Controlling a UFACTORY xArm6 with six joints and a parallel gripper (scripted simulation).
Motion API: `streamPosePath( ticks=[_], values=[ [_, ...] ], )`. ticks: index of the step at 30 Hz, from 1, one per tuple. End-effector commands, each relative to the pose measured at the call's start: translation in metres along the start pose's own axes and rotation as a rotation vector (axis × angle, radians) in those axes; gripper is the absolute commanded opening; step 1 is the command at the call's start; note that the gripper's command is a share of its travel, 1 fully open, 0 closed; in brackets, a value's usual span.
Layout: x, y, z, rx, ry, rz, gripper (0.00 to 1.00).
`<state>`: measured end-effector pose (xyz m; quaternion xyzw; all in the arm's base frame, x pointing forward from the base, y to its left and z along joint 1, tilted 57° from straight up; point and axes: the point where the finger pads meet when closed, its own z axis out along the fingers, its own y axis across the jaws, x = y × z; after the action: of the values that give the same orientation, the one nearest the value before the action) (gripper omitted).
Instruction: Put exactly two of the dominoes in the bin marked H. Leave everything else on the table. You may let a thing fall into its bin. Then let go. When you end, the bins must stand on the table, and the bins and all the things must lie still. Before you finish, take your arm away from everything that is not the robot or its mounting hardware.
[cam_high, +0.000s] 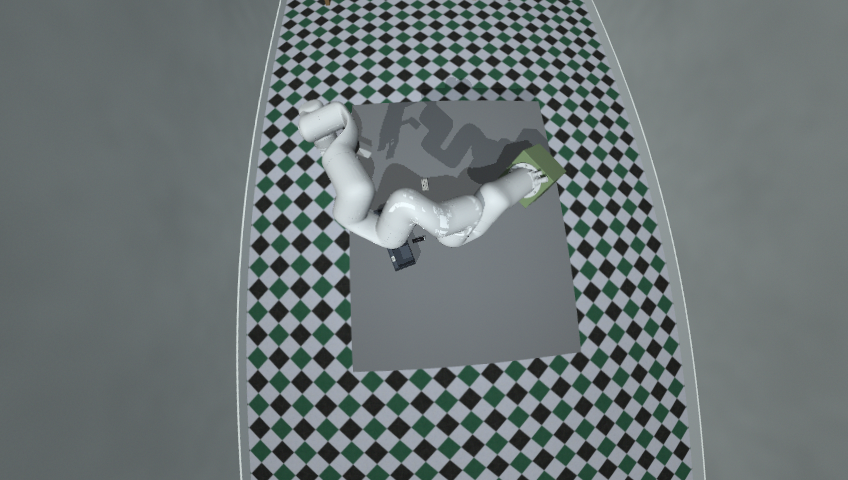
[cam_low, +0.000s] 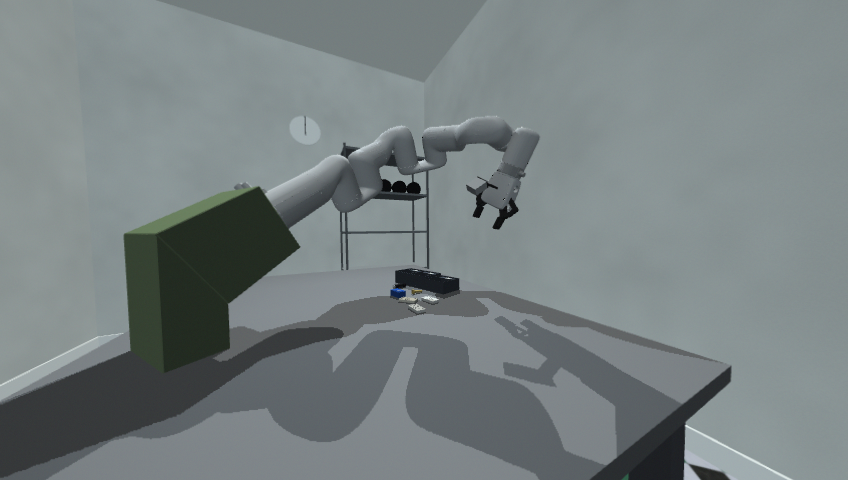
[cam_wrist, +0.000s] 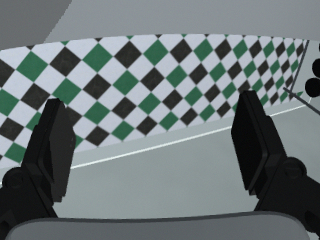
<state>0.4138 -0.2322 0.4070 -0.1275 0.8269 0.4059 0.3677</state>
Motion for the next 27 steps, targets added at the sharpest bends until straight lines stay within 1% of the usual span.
streamPosePath(
  ticks=[1,17,18,19,21,22,24,27],
  values=[
    [0.000,0.000,-0.001,0.002,-0.001,-0.001,1.00],
    [0.000,0.000,-0.001,0.002,-0.001,-0.001,1.00],
    [-0.001,-0.004,0.006,0.002,-0.001,-0.001,0.07],
    [-0.002,-0.007,0.014,0.002,-0.001,-0.002,0.07],
    [-0.002,-0.008,0.015,0.002,-0.001,-0.002,0.07],
    [0.006,-0.005,0.017,0.006,0.010,-0.050,0.07],
    [0.005,0.003,0.008,0.027,-0.006,-0.146,0.07],
    [0.009,0.006,0.008,0.039,-0.009,-0.224,0.07]
  ],
)
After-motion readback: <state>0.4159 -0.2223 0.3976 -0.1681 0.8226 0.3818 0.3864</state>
